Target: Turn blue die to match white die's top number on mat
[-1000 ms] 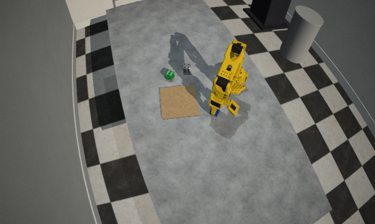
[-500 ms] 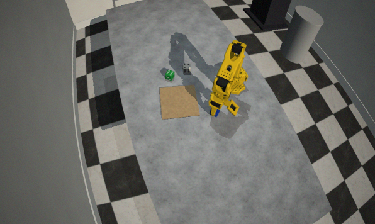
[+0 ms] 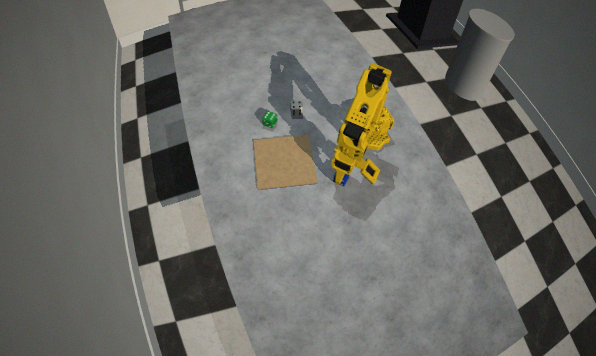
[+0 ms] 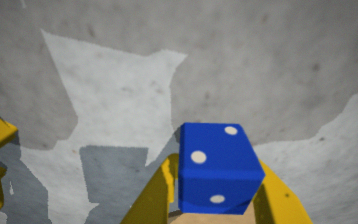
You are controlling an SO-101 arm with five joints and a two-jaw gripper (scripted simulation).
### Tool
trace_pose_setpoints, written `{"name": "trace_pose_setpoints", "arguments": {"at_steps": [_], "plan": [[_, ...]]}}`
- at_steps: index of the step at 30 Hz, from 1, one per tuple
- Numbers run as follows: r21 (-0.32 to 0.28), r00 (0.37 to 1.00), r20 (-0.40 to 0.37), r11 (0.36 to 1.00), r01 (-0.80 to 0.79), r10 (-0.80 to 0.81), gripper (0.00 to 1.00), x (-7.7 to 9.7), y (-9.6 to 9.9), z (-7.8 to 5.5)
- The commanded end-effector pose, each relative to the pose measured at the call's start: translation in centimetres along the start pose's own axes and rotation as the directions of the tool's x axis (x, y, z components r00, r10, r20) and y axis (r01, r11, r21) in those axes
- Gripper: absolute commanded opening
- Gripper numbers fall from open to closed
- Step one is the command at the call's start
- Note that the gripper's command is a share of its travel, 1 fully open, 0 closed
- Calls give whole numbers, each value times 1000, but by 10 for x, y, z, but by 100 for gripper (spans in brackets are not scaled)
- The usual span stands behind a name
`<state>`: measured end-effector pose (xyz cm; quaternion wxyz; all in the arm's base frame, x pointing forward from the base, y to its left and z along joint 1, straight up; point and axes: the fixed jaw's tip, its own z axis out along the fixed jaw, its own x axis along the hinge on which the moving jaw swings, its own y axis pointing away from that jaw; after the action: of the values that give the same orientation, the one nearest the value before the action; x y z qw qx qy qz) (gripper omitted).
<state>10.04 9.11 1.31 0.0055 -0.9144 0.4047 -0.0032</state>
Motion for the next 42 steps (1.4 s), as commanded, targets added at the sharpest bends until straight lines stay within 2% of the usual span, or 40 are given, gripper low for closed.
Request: {"name": "trace_pose_setpoints", "arguments": {"at_steps": [1, 9, 27, 37, 42], "plan": [[67, 1000, 1, 998, 10, -11, 17, -1, -11, -7], [67, 1000, 1, 998, 10, -11, 20, -1, -11, -7], [67, 1000, 1, 998, 10, -11, 35, -1, -11, -7], [67, 1000, 1, 998, 10, -11, 36, -1, -11, -7], [67, 1000, 1, 998, 10, -11, 36, -1, -12, -12]]}}
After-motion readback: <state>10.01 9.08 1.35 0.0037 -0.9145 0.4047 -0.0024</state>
